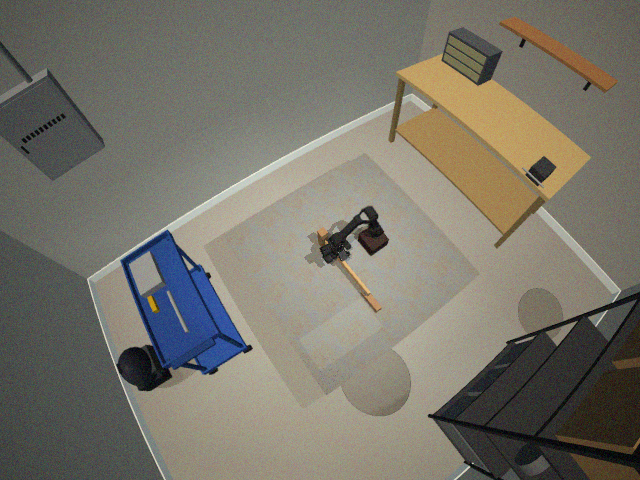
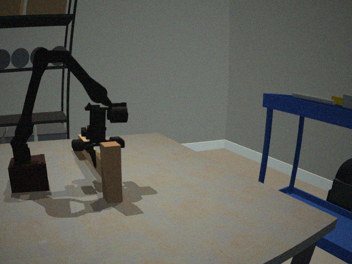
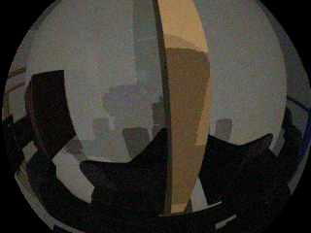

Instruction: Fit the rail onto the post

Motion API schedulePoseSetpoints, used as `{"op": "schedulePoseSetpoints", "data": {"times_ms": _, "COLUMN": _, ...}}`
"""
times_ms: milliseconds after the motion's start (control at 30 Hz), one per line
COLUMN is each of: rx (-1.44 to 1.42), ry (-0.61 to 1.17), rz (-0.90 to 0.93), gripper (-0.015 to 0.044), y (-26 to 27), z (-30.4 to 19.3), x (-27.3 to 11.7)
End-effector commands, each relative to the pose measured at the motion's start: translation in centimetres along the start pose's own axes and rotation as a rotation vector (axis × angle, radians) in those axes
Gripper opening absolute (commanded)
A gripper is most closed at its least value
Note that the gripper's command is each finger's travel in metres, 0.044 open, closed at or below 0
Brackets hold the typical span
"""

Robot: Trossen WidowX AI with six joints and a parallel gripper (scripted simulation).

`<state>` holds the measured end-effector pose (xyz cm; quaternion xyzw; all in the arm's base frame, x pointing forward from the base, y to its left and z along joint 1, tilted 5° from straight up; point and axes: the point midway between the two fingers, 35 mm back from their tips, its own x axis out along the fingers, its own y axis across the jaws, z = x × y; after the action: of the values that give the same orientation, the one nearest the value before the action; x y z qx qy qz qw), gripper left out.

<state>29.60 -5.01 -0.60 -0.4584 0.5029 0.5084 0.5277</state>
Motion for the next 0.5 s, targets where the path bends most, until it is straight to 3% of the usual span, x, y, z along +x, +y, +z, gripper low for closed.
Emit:
{"op": "schedulePoseSetpoints", "data": {"times_ms": 0, "rx": 0.0, "ry": 0.008, "rz": -0.006, "gripper": 0.0, "y": -0.11, "z": -0.29, "x": -0.03}}
{"op": "schedulePoseSetpoints", "data": {"times_ms": 467, "rx": 0.0, "ry": 0.008, "rz": -0.006, "gripper": 0.0, "y": -0.11, "z": -0.33, "x": 0.09}}
